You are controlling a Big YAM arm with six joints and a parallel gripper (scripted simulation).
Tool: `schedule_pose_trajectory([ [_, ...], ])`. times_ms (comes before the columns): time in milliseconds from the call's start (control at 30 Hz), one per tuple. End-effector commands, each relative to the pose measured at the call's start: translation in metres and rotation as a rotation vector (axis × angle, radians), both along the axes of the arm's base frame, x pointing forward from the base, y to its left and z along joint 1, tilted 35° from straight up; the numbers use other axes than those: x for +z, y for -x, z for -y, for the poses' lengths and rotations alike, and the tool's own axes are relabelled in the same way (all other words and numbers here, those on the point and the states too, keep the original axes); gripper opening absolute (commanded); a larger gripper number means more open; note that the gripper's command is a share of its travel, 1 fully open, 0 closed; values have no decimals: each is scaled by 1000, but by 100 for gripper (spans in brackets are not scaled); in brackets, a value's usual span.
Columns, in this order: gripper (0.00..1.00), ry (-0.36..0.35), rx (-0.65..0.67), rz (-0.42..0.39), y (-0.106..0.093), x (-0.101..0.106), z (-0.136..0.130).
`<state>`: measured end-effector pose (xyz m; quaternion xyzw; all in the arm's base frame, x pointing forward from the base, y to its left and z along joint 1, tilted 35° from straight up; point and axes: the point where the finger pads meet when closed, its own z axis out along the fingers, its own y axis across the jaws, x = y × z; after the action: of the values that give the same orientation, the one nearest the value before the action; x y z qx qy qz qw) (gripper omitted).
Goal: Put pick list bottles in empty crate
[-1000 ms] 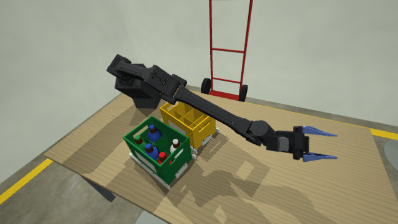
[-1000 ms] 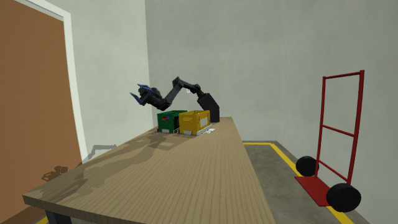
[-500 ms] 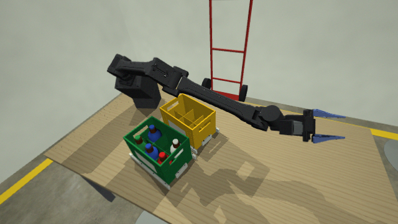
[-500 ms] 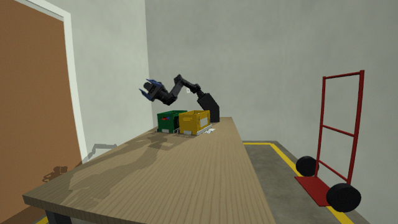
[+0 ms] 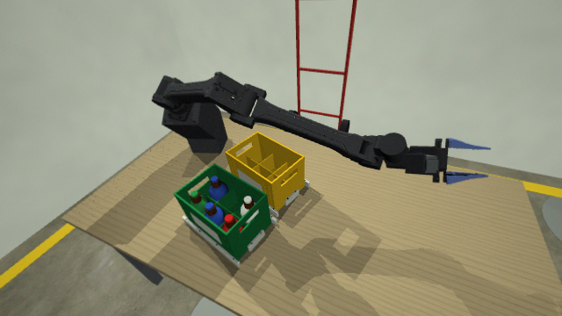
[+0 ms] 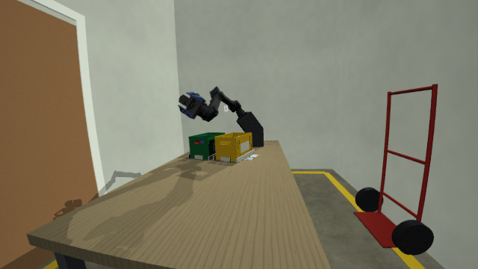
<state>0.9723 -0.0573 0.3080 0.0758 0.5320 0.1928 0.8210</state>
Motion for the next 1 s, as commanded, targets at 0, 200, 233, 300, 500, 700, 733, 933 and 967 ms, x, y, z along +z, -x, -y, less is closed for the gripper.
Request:
schedule_pose_trajectory([
  [0, 61, -25, 40, -96, -8, -10, -32],
  [200, 61, -6, 30, -77, -17, -30, -56],
  [233, 61, -6, 30, -77, -18, -33, -60],
  [300, 61, -6, 30, -77, -18, -33, -60],
  [500, 61, -39, 60, -196, -20, -50, -85],
  [700, 61, -21, 53, -218, -19, -81, -107],
  [733, 61, -23, 54, -229, -18, -91, -107],
  [933, 61, -51, 36, -317, -12, -62, -79],
  [967, 61, -52, 34, -316, -12, -65, -82],
])
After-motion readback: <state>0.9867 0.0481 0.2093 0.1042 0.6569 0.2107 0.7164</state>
